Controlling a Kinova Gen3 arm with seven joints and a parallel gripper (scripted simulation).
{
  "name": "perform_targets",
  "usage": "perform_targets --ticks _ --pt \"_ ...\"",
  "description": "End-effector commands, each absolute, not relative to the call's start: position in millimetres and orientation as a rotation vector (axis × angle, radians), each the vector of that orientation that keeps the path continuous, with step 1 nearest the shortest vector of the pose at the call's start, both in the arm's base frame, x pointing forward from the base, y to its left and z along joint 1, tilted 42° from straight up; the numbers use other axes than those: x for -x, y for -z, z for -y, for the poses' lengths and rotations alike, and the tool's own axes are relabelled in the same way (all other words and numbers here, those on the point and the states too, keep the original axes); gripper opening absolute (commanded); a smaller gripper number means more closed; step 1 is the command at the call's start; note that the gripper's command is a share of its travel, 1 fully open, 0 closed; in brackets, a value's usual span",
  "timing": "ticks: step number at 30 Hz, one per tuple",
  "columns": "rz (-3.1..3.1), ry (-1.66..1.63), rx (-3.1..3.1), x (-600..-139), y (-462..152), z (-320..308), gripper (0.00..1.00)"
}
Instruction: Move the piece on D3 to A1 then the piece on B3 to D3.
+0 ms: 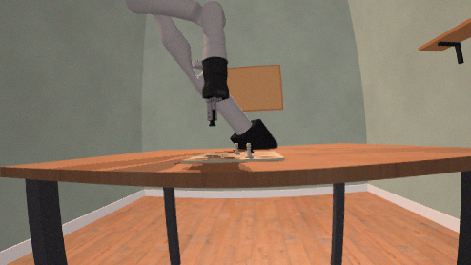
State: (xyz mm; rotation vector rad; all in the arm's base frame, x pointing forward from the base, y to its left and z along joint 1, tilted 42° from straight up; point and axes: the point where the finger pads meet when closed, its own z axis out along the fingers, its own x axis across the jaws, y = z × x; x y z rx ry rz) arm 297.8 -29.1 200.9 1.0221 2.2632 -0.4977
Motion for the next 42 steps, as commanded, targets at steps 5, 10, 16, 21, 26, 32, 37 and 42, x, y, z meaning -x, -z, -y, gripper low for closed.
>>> perform_targets --ticks 5,10,16,21,26,32,37,42 --pt "-2.258 0.498 -1.029 -308 -179 46 0.0" --pt "-2.259 0.498 -1.029 -316 -162 59 0.0" --pt "-2.26 0.498 -1.029 -321 -150 67 0.0" --pt "-2.26 0.498 -1.029 -325 -140 74 0.0" --pt "-2.26 0.498 -1.029 -327 -137 77 0.0" --pt "-2.262 0.499 -1.027 -327 -138 77 0.0" --pt "-2.262 0.499 -1.028 -327 -138 77 0.0" --pt "-2.262 0.499 -1.028 -327 -138 77 0.0"
